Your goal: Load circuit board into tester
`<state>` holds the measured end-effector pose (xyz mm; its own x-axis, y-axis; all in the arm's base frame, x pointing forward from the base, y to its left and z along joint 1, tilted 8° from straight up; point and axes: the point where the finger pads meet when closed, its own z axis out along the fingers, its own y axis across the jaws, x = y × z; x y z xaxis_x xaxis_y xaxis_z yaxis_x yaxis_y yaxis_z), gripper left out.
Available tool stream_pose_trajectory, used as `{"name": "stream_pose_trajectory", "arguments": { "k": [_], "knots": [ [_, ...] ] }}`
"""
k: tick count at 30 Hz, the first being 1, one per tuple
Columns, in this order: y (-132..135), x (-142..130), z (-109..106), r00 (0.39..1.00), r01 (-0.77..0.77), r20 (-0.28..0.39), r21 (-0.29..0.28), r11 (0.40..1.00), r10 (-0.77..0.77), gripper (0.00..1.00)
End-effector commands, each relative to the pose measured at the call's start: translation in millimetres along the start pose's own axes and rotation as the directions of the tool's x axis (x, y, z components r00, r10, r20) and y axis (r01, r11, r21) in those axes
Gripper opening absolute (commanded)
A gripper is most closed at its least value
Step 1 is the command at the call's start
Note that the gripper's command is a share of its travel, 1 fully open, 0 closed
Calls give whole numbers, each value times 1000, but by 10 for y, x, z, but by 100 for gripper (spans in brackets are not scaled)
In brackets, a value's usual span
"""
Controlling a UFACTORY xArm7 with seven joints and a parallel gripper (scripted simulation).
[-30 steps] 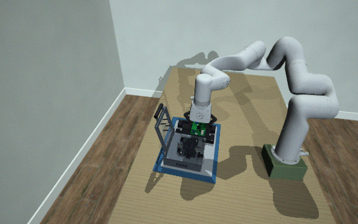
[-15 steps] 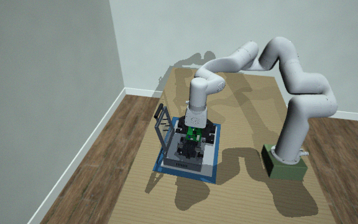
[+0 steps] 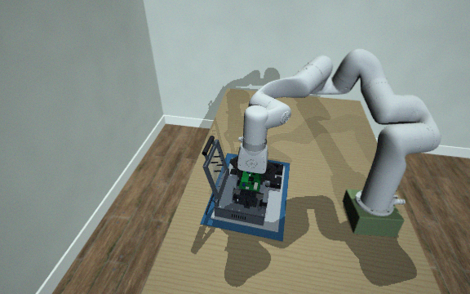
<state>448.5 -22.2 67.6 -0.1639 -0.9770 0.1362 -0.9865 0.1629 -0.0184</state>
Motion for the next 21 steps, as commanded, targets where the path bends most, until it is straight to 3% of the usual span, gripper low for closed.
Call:
{"name": "stream_pose_trajectory", "arguments": {
  "k": [1,21],
  "knots": [
    [-33,-70,-20,1000,1,0,3,1000,-1,79],
    [-57,-138,-25,1000,1,0,3,1000,-1,79]
  ]
}}
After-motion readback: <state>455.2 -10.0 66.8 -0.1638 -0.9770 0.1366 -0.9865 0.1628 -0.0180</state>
